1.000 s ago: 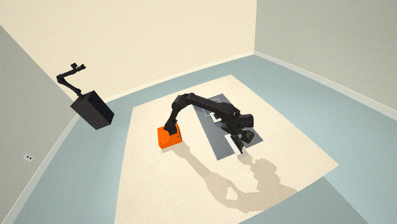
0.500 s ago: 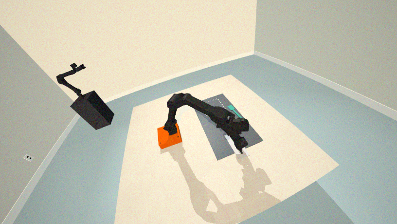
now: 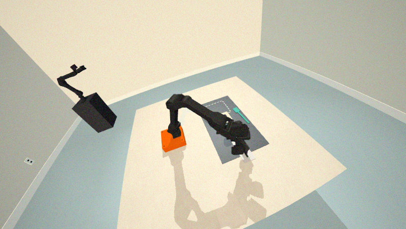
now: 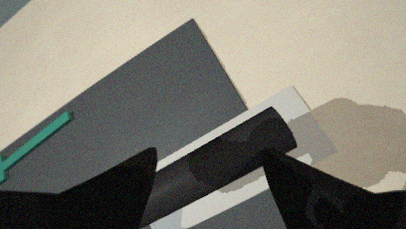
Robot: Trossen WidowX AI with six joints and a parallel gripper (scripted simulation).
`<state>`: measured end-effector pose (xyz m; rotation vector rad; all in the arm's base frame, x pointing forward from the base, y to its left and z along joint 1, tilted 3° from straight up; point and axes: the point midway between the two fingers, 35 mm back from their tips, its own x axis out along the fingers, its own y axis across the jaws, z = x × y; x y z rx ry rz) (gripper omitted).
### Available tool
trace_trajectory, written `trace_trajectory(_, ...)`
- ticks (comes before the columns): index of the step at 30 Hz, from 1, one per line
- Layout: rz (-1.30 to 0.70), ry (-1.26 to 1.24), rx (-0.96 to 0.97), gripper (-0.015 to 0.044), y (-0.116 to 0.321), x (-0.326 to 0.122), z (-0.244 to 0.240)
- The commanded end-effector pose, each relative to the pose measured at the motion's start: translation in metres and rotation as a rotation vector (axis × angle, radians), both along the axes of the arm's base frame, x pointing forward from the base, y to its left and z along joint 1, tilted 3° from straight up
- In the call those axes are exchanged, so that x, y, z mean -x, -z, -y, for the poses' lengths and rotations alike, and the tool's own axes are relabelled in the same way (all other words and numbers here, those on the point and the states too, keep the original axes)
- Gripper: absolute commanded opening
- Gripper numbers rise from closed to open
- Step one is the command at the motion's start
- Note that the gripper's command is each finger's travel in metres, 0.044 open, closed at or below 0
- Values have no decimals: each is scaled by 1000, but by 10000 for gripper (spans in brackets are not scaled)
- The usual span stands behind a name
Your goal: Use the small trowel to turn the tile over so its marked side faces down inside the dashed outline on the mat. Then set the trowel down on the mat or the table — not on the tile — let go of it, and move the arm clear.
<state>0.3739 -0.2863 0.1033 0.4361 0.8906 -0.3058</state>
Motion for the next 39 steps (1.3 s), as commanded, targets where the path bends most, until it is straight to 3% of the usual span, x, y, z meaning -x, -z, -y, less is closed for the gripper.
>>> trace_trajectory(1, 51, 108, -95, 300, 3, 4, -3)
trace_trajectory(26, 300, 640, -691, 300, 19, 31, -30)
trace_trajectory(39, 305, 658, -709, 300, 24, 25, -30)
